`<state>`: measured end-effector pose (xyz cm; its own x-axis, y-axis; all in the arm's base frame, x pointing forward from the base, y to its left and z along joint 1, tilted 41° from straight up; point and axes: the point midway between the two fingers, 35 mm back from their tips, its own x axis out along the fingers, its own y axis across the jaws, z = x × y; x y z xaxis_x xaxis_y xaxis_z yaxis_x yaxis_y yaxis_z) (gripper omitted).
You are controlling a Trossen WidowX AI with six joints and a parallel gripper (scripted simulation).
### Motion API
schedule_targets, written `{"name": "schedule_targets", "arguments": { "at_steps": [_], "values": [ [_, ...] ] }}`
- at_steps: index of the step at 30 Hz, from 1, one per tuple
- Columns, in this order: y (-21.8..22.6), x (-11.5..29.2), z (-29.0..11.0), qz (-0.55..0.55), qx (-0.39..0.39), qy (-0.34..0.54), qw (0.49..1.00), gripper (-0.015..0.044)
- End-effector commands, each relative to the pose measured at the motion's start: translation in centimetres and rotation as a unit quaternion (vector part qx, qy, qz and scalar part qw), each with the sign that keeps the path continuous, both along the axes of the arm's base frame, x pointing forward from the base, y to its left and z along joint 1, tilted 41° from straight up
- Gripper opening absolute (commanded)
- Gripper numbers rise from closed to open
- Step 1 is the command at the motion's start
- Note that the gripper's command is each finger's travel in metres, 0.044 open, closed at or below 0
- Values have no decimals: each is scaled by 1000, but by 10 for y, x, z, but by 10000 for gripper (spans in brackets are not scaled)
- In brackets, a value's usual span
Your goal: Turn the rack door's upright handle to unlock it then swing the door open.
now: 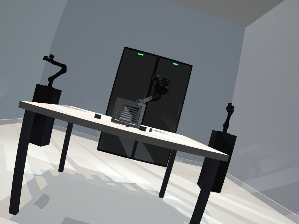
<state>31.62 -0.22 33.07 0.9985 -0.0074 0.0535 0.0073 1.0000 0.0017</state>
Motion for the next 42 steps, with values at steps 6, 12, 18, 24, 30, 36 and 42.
{"name": "schedule_targets", "arguments": {
  "at_steps": [6,12,18,24,30,36,42],
  "values": [
    [-4,16,-20,3,-21,60,998,290],
    [-11,33,-47,11,-42,139,989,290],
    [-18,46,-76,24,-57,217,974,290],
    [-26,54,-104,40,-65,291,954,290],
    [-33,58,-133,61,-66,361,928,290],
    [-40,58,-159,86,-59,426,899,290],
    [-47,56,-184,113,-45,486,865,290]
  ]
}}
